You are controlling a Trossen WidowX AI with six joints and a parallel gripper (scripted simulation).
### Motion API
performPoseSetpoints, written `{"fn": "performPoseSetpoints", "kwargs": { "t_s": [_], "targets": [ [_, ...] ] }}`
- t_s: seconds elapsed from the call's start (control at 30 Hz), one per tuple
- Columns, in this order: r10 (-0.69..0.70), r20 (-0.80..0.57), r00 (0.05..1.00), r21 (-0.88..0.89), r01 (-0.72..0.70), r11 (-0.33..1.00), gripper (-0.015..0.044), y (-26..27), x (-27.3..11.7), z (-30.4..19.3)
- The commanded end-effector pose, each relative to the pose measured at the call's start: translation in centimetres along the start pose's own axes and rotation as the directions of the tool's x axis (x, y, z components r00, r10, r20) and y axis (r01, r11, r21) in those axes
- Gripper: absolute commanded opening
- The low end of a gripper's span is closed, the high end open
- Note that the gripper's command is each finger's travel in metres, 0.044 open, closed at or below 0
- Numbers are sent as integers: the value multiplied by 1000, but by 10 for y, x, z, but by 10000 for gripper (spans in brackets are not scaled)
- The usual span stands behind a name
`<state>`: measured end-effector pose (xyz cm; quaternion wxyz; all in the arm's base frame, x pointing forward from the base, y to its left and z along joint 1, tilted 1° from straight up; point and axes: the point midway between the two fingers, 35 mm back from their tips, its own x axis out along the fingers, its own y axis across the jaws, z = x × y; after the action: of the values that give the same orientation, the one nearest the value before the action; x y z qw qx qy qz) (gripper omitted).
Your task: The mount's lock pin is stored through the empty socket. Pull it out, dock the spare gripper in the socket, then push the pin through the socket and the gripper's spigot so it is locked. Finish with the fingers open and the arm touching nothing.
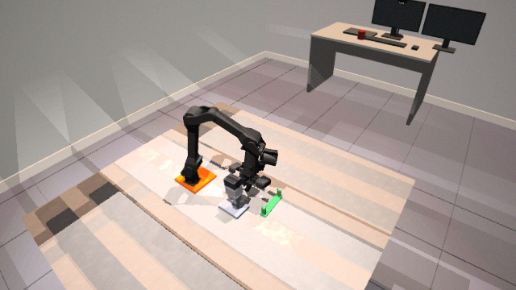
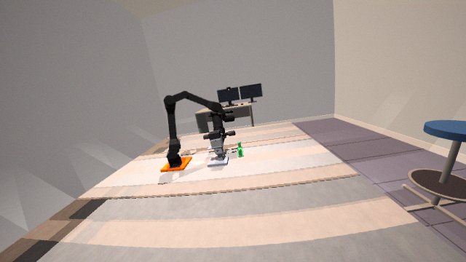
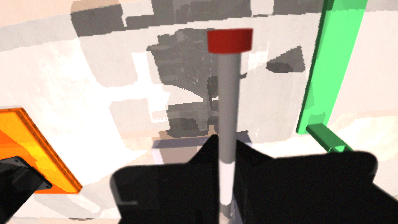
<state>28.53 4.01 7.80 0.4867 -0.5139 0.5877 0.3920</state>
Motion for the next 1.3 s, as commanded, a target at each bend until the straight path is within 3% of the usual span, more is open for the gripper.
{"fn": "performPoseSetpoints", "kwargs": {
  "t_s": [0.0, 1.27],
  "targets": [
    [-1, -3, 1000, 0, 1, 1000, 0, 0, 1, -3],
    [4, -2, 1000, -2, -4, 1000, 0, -1, 5, -18]
  ]
}}
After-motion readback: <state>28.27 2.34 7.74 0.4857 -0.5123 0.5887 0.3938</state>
